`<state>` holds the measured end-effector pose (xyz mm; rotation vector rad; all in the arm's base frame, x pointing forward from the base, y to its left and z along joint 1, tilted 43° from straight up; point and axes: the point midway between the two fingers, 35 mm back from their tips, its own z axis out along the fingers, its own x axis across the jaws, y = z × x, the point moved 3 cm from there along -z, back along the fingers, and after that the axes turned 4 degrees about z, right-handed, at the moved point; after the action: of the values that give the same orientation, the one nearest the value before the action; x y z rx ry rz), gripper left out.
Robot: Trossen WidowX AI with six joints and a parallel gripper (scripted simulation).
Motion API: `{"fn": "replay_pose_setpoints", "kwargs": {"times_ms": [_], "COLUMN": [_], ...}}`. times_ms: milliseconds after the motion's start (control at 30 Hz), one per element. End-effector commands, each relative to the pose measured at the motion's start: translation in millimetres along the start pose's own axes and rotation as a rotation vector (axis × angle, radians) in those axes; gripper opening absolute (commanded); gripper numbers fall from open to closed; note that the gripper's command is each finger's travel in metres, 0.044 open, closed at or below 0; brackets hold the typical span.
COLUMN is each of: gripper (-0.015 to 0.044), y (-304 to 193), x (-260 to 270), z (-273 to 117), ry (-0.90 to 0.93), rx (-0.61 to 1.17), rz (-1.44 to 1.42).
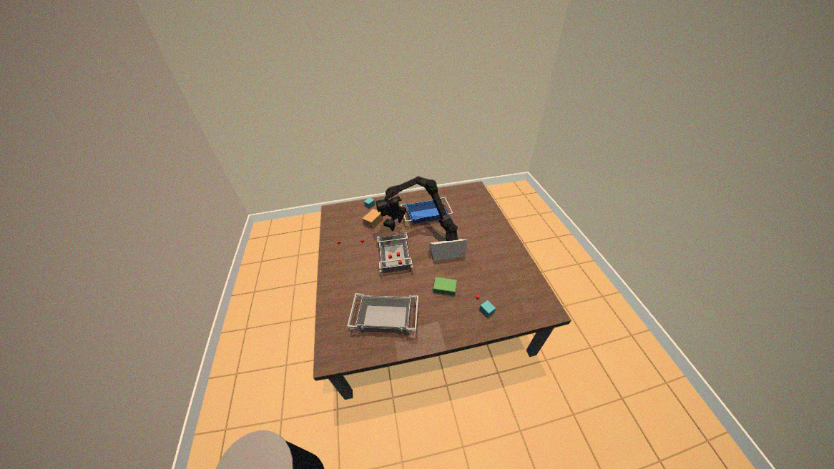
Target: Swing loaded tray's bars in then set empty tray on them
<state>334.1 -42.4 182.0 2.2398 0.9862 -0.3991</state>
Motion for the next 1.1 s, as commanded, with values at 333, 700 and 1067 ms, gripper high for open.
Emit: {"fn": "replay_pose_setpoints", "kwargs": {"times_ms": [333,700,1067], "gripper": [0.0440,0.0440,0.0440], "y": [-35,-88,-111], "x": [-146,-214,-232], "z": [-3,0,3], "ry": [-0.001,-0.012,-0.009], "rx": [0.025,-0.020,-0.046], "rz": [1.332,2.154,2.455]}}
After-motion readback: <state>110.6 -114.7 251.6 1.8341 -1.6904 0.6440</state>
